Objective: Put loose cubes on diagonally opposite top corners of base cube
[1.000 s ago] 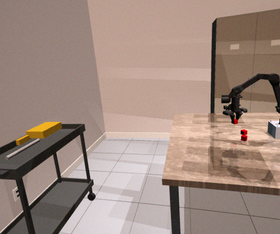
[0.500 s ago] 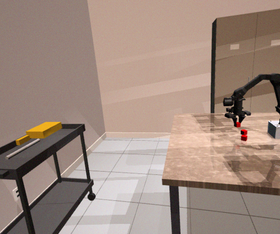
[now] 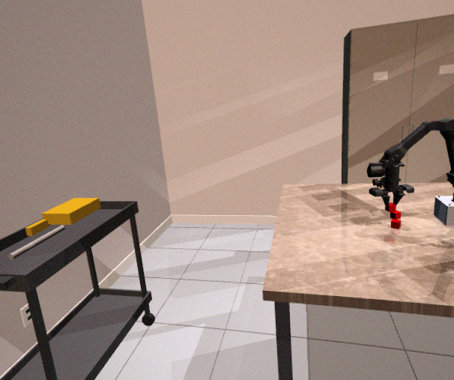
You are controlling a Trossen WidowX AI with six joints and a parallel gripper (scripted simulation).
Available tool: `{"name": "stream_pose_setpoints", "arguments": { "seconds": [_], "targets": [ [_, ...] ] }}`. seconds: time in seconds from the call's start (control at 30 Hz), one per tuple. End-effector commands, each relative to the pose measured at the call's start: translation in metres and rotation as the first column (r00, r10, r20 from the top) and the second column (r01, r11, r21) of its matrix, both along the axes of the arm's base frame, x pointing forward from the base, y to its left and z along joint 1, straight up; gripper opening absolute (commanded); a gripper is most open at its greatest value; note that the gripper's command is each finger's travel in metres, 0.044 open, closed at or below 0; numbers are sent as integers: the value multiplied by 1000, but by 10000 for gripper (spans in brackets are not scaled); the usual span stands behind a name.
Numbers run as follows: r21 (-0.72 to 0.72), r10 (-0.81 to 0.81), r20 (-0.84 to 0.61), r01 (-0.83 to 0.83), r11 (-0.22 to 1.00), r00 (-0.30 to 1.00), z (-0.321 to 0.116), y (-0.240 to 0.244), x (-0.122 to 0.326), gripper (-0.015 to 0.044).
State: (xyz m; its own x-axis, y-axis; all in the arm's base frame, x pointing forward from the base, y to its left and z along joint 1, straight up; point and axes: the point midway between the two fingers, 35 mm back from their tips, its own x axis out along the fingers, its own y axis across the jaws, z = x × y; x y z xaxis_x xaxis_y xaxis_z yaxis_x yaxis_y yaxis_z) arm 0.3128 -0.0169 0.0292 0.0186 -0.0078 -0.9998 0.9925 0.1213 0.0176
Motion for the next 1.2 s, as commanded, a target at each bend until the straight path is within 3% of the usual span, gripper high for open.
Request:
{"name": "stream_pose_setpoints", "arguments": {
  "seconds": [0.0, 1.17],
  "targets": [
    [3, -23, 6, 23, 1000, 1000, -1, 10, -2, 105],
    [4, -50, 6, 50, 999, 999, -32, 23, -5, 105]
  ]
}}
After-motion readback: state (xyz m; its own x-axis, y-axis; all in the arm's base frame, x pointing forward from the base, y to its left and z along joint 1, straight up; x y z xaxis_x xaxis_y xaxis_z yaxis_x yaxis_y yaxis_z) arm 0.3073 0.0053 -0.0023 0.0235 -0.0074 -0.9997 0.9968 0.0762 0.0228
